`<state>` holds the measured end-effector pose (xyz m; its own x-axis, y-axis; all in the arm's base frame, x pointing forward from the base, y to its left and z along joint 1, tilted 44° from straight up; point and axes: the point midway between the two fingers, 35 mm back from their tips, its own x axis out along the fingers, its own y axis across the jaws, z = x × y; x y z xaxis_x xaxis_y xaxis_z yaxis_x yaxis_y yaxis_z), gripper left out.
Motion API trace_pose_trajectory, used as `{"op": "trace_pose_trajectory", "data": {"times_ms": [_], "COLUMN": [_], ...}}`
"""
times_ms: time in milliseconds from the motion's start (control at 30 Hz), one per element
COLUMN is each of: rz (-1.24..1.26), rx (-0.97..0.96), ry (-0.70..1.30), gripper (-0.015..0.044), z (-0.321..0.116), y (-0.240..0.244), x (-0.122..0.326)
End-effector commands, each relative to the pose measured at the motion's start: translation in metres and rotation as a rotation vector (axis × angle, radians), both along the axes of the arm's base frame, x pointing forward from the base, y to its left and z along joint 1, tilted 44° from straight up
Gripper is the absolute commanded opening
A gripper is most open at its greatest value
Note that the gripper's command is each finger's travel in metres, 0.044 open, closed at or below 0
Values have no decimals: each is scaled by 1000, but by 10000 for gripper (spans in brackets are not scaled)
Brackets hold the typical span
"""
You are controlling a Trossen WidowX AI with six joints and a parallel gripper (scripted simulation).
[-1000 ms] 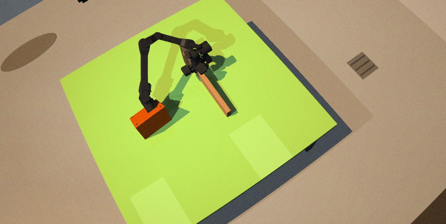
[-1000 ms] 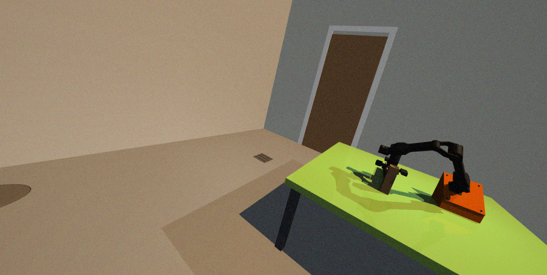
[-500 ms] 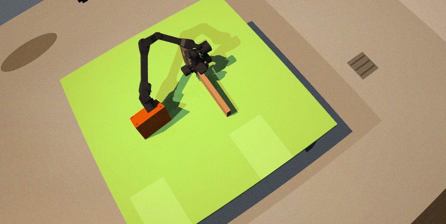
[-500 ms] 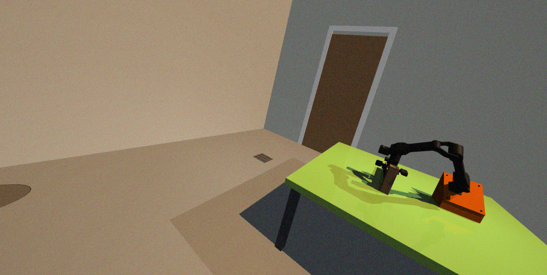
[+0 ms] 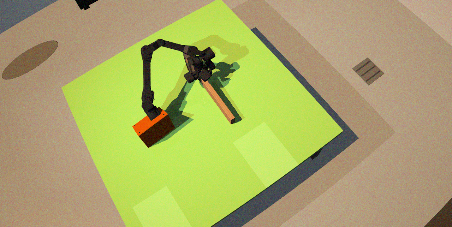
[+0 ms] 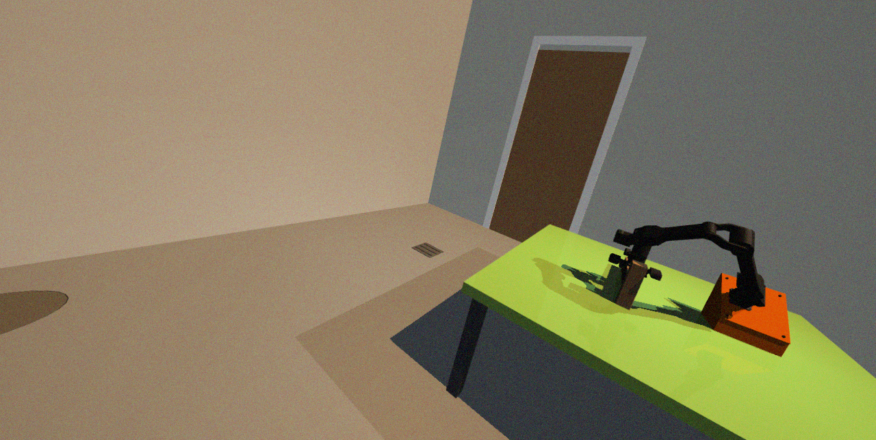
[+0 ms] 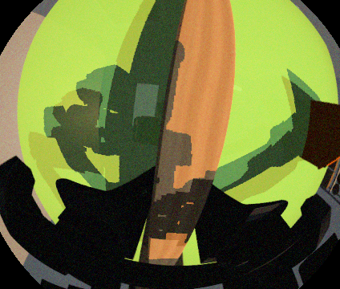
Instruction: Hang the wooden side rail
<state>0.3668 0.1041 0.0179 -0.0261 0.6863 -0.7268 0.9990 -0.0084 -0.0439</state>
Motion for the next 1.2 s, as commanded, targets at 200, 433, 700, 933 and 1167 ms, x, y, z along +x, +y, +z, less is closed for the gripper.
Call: {"op": "trace_pose_trajectory", "data": {"times_ms": [200, 433, 700, 933, 1167], "rz": [-4, -4, -4, -4, -4], "rx": [4, 4, 4, 4, 4], "ry": [-4, -4, -4, -4, -4], "gripper": [0, 0, 0, 0, 0], "z": [0, -1, -2, -3, -4], "y": [0, 1, 2, 3, 4], "x": [1, 1, 1, 1, 1]}}
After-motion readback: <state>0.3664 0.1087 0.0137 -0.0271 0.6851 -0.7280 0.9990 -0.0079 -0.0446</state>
